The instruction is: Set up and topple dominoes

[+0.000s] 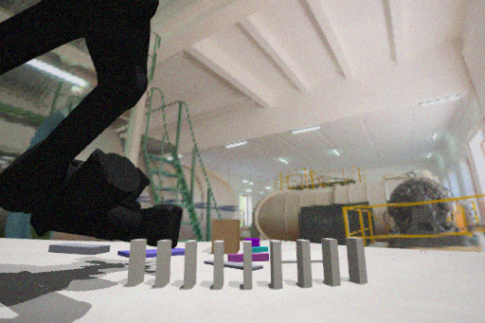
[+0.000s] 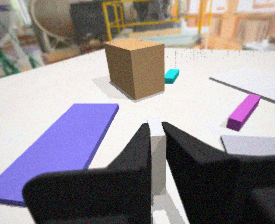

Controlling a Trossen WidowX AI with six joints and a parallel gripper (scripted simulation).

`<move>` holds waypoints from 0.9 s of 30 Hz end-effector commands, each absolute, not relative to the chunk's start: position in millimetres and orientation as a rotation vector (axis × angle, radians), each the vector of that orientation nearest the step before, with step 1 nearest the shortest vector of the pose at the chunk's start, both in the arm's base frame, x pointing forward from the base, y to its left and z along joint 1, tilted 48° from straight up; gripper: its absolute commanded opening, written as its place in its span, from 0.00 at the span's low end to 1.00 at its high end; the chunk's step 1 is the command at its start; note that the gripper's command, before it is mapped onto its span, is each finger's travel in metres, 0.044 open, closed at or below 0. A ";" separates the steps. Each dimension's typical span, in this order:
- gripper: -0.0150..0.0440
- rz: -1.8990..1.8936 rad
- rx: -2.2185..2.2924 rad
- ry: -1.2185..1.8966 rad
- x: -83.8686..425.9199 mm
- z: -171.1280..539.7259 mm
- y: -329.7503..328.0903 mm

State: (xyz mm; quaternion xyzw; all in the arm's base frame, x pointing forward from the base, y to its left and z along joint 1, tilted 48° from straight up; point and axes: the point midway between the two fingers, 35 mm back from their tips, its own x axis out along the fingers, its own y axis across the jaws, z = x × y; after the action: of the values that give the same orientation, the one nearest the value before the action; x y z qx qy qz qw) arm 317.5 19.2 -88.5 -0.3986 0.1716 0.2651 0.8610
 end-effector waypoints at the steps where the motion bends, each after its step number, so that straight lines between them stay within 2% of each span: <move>1: 0.30 0.584 -0.840 0.338 317.7 -96.6 13.4; 14: 0.30 0.584 -0.840 0.338 317.7 -96.6 13.4; 27: 0.88 0.584 -0.840 0.338 317.7 -96.6 13.4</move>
State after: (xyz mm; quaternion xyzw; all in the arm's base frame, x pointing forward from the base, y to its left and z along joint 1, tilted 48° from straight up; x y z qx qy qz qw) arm 318.0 13.2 -96.0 -0.3987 0.1622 0.2762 0.8593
